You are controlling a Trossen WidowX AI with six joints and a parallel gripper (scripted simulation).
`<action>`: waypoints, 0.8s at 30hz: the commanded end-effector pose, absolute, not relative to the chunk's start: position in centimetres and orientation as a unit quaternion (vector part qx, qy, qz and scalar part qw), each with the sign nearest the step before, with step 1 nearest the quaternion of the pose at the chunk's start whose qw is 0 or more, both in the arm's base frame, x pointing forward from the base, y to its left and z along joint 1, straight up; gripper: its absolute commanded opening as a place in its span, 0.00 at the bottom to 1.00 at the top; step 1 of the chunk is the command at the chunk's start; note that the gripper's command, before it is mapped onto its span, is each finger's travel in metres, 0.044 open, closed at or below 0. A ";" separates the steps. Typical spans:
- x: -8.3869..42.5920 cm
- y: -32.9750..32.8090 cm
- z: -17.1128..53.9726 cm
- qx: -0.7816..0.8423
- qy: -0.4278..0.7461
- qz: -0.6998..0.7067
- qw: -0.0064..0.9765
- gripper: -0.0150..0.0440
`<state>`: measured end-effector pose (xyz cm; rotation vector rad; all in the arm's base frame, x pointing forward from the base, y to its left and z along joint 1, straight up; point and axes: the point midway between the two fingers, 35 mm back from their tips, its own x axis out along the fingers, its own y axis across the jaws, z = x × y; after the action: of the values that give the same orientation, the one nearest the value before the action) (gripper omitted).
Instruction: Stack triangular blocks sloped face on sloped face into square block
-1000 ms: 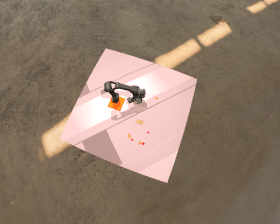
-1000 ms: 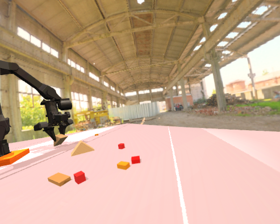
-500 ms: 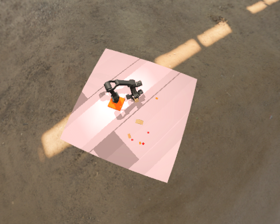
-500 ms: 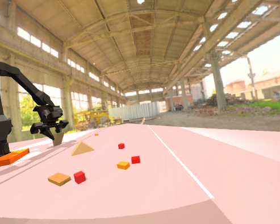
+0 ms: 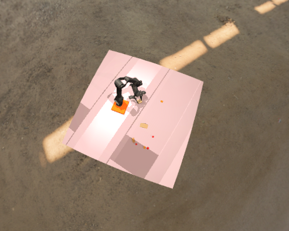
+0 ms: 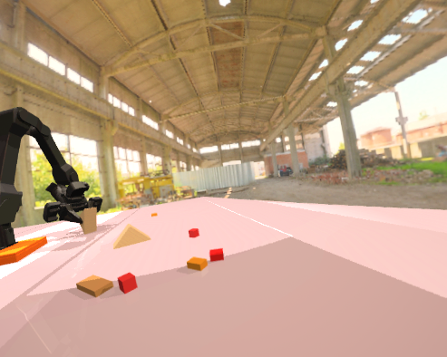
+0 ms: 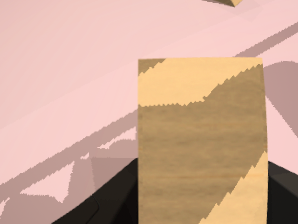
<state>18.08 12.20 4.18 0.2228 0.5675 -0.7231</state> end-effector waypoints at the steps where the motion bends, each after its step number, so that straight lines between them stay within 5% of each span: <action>1: 17.8 12.8 4.1 0.094 0.226 -0.348 0.905 0.25; 3: 17.7 12.8 4.0 0.091 0.219 -0.348 0.907 0.25; 20: 17.8 12.5 3.9 0.095 0.245 -0.350 0.899 1.00; 24: 17.8 12.5 3.9 0.095 0.245 -0.350 0.899 1.00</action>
<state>17.81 12.48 3.98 0.1992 0.5027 -0.7249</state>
